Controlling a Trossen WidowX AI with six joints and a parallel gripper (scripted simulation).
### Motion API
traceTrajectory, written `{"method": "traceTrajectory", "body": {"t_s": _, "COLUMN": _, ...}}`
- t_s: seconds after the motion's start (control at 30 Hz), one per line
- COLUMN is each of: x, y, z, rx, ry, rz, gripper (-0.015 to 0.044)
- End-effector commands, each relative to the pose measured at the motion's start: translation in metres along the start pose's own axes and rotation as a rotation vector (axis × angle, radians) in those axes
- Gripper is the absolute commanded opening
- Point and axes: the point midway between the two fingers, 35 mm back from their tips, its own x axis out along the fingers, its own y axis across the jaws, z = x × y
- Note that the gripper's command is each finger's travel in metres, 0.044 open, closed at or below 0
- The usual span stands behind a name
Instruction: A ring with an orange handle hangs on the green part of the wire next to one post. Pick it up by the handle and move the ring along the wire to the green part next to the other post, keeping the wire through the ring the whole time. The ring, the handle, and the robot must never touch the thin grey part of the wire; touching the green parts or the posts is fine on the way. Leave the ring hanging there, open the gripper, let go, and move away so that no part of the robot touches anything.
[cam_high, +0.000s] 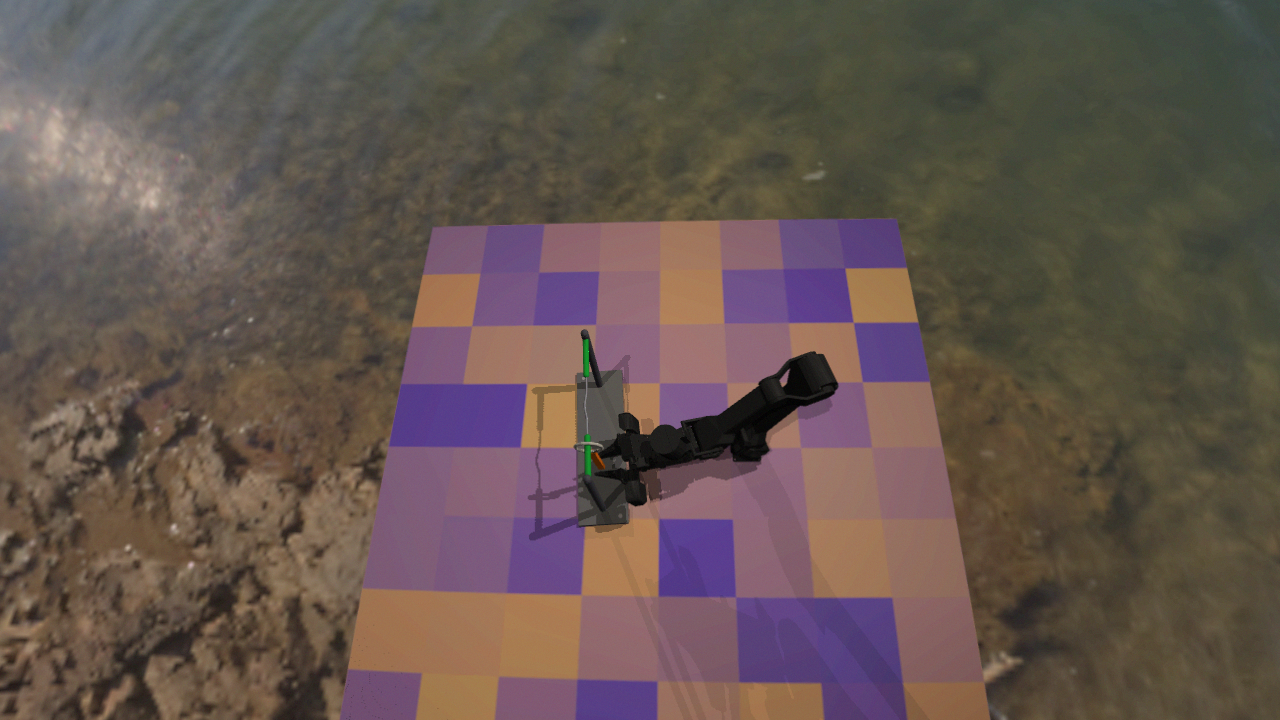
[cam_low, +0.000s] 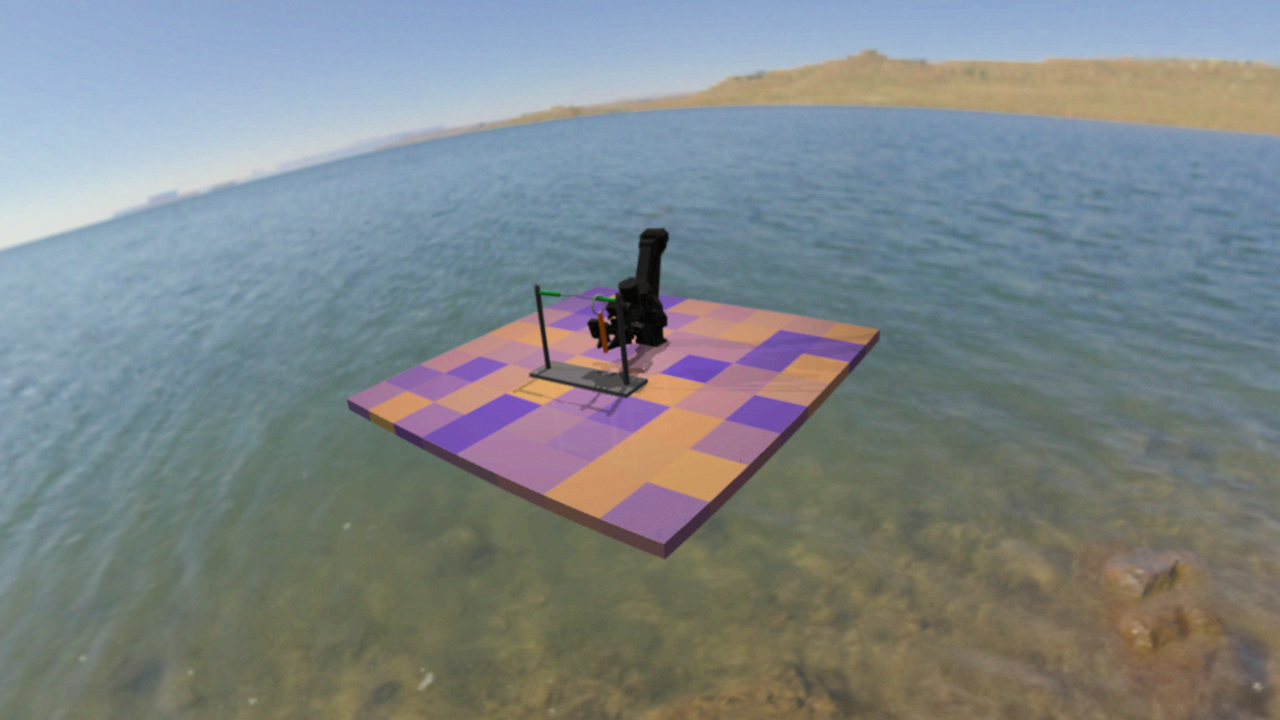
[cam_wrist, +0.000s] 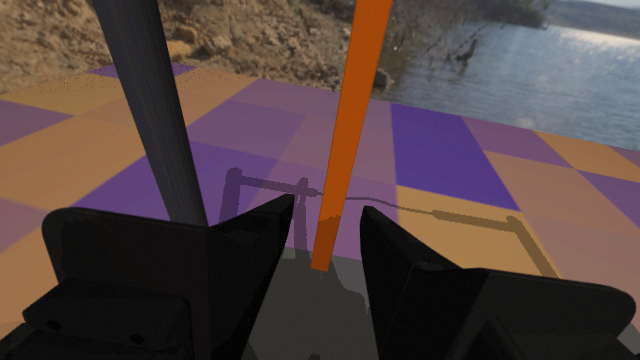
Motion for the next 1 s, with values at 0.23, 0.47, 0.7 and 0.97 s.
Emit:
{"method": "traceTrajectory", "body": {"t_s": 0.23, "x": -0.021, "y": 0.0, "z": -0.002, "rx": 0.005, "ry": 0.003, "rz": -0.003, "gripper": 0.016}}
{"method": "traceTrajectory", "body": {"t_s": 0.47, "x": -0.032, "y": -0.001, "z": -0.004, "rx": 0.006, "ry": 0.004, "rz": -0.003, "gripper": 0.016}}
{"method": "traceTrajectory", "body": {"t_s": 0.7, "x": -0.034, "y": -0.001, "z": -0.004, "rx": 0.006, "ry": 0.004, "rz": -0.004, "gripper": 0.016}}
{"method": "traceTrajectory", "body": {"t_s": 0.97, "x": -0.034, "y": -0.001, "z": -0.004, "rx": 0.006, "ry": 0.004, "rz": -0.004, "gripper": 0.016}}
